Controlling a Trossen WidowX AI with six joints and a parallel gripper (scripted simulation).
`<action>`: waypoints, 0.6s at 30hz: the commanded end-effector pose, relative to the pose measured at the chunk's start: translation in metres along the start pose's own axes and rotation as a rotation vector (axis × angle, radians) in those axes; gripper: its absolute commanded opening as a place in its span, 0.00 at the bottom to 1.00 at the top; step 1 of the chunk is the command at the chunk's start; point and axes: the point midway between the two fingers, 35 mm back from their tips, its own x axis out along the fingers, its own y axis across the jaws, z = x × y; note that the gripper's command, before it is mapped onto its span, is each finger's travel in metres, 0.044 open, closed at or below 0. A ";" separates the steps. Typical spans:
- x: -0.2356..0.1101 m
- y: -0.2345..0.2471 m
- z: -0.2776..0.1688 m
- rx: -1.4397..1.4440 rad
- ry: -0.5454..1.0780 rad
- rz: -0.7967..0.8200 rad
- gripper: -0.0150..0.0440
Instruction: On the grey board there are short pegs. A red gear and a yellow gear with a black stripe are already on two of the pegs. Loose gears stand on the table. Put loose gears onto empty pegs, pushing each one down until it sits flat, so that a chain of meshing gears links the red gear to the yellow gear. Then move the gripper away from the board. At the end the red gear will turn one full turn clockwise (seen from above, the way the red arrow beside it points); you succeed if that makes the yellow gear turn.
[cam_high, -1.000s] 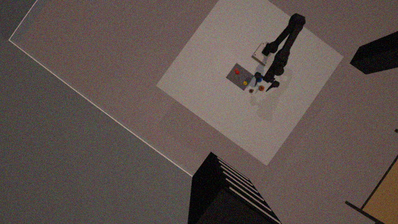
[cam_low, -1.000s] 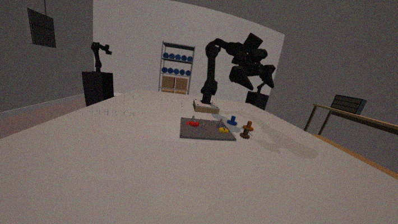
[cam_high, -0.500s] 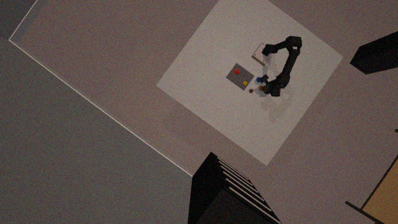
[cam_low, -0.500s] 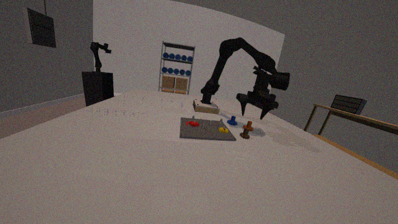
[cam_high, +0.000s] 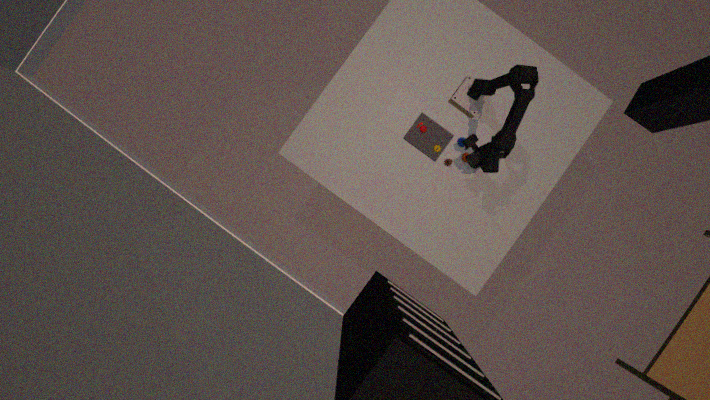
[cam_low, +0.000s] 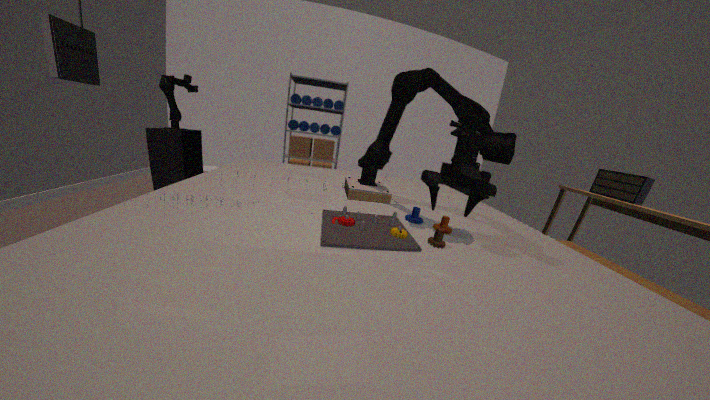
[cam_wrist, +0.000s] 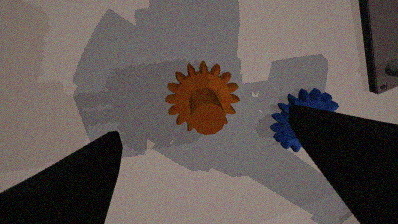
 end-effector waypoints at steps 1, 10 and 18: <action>0.008 -0.002 -0.003 0.004 0.010 -0.008 1.00; 0.022 -0.003 -0.003 0.004 0.010 -0.008 1.00; 0.026 -0.003 -0.003 0.004 0.010 -0.008 1.00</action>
